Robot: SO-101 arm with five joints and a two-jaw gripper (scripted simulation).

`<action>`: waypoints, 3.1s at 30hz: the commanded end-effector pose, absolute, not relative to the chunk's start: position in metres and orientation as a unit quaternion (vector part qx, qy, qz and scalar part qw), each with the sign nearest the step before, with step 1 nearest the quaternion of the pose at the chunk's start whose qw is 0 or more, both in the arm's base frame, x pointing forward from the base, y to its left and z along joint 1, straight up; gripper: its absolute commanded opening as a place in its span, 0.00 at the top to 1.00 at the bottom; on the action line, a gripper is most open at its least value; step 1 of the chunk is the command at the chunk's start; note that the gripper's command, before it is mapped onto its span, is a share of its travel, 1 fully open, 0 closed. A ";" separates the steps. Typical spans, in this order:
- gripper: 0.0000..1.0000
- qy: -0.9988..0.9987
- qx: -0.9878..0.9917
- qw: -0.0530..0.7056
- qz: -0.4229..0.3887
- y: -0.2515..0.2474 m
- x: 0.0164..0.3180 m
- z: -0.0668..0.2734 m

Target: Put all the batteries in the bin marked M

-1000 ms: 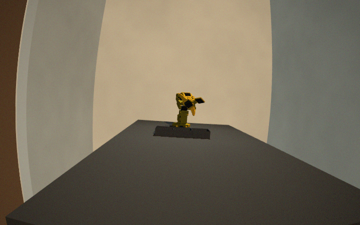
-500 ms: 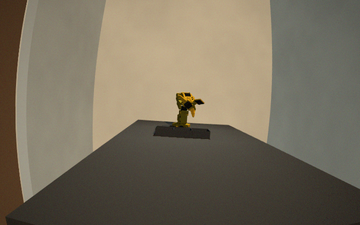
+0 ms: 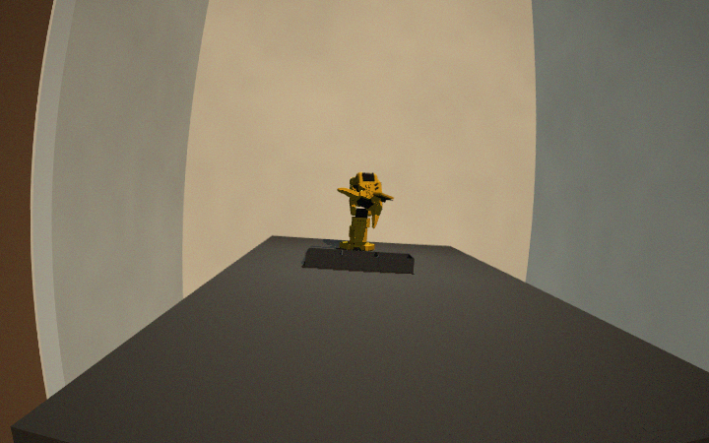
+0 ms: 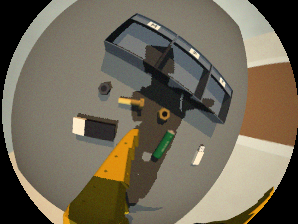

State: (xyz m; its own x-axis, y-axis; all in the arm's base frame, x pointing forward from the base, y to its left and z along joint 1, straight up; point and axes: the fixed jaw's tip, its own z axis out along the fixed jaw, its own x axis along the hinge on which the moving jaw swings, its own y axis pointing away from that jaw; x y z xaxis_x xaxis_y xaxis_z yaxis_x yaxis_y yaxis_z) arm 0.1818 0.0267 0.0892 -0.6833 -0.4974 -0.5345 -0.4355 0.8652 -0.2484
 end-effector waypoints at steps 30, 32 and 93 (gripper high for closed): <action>0.00 0.994 0.000 0.106 -0.005 0.000 0.161 0.116; 0.00 0.994 0.000 0.106 -0.005 0.000 0.161 0.116; 0.00 0.971 0.007 0.236 -0.040 -0.036 0.252 0.129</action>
State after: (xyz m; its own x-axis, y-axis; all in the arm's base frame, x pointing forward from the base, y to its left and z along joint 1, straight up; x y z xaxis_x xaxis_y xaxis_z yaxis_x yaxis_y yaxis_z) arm 0.2457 -0.0335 0.1177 -0.9153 -0.0006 -0.4027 0.0270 0.9977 -0.0627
